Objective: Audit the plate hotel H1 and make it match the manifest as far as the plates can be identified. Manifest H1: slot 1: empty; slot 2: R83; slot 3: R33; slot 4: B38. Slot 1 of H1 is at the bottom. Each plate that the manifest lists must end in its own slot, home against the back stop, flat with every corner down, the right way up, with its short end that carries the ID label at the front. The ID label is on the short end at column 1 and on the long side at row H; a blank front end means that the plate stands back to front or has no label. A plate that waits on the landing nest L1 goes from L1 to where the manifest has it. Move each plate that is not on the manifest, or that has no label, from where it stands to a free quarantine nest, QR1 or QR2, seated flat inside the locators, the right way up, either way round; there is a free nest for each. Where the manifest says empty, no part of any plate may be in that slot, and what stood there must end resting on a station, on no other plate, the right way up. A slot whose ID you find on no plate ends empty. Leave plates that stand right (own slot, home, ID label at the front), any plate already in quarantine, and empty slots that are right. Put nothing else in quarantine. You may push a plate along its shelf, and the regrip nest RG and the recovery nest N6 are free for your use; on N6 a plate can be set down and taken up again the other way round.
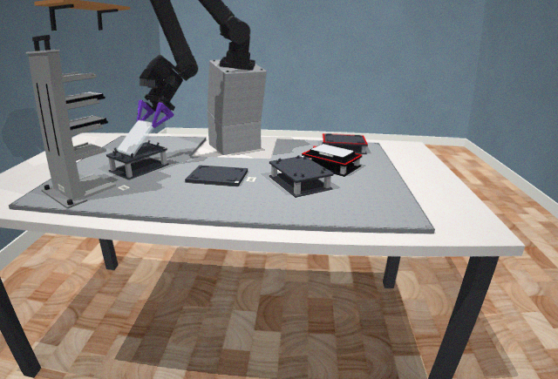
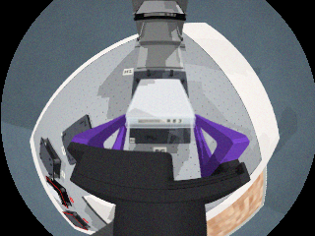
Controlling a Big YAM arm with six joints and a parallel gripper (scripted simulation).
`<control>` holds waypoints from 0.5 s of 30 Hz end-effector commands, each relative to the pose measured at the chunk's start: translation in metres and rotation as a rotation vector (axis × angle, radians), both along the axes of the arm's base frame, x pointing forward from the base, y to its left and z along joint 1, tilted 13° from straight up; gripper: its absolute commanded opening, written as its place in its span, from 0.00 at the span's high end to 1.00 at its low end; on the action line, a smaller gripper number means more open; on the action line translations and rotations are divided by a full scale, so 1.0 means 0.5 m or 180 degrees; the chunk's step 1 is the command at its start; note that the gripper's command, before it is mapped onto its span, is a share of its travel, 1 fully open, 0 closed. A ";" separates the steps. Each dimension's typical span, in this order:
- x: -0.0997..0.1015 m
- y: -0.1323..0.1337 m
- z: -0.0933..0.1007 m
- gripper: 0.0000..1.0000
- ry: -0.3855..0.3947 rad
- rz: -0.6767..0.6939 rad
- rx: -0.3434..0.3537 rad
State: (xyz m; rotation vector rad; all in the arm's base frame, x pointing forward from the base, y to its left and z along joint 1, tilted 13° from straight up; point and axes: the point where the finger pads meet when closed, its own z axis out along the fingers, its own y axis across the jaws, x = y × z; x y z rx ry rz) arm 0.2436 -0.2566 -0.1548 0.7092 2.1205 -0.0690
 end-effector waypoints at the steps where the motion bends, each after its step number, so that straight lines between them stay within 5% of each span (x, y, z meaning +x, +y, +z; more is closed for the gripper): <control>1: 0.009 -0.002 -0.005 0.14 -0.0026 0.0004 -0.0020; 8: 0.017 -0.017 0.013 0.14 -0.0076 0.0004 -0.0113; 15: 0.009 0.004 -0.017 0.14 -0.0021 0.0005 -0.0009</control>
